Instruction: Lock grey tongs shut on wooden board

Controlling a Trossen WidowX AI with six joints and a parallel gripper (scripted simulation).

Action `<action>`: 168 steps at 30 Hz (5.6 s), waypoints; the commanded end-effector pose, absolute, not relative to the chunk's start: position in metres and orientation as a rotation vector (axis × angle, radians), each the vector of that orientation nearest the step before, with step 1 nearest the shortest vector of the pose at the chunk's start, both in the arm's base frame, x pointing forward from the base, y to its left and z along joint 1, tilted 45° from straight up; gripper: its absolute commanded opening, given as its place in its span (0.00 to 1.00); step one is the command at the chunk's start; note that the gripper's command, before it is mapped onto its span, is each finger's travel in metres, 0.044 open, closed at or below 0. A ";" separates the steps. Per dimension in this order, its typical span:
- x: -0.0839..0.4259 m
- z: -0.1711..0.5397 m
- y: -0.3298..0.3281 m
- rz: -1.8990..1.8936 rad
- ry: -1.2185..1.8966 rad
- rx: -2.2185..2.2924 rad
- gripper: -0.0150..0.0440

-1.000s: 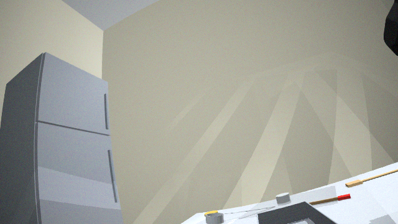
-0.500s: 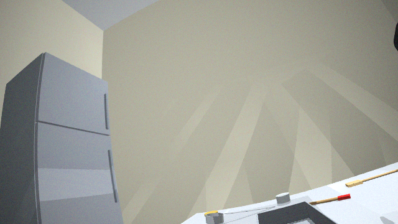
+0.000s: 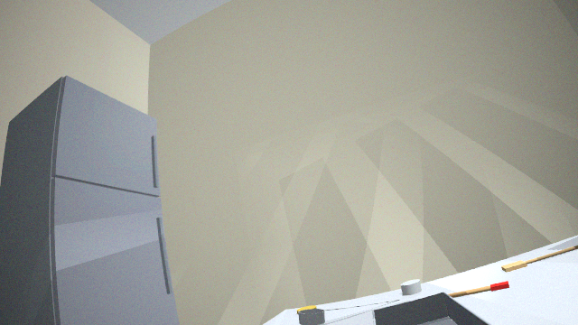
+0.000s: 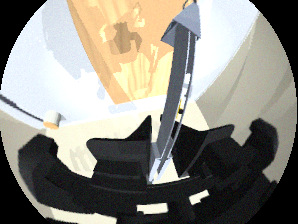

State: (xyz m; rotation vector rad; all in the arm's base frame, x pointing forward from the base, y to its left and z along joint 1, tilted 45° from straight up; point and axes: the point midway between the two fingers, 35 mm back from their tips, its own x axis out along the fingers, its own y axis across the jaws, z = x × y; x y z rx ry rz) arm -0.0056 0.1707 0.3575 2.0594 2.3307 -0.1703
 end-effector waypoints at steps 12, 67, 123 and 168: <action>-0.008 0.349 0.163 0.118 2.371 2.041 0.00; -0.009 0.329 0.158 0.349 2.324 1.971 0.00; -0.012 0.353 0.178 -0.457 2.130 1.895 0.00; -0.018 0.350 0.170 -0.423 1.739 1.620 0.00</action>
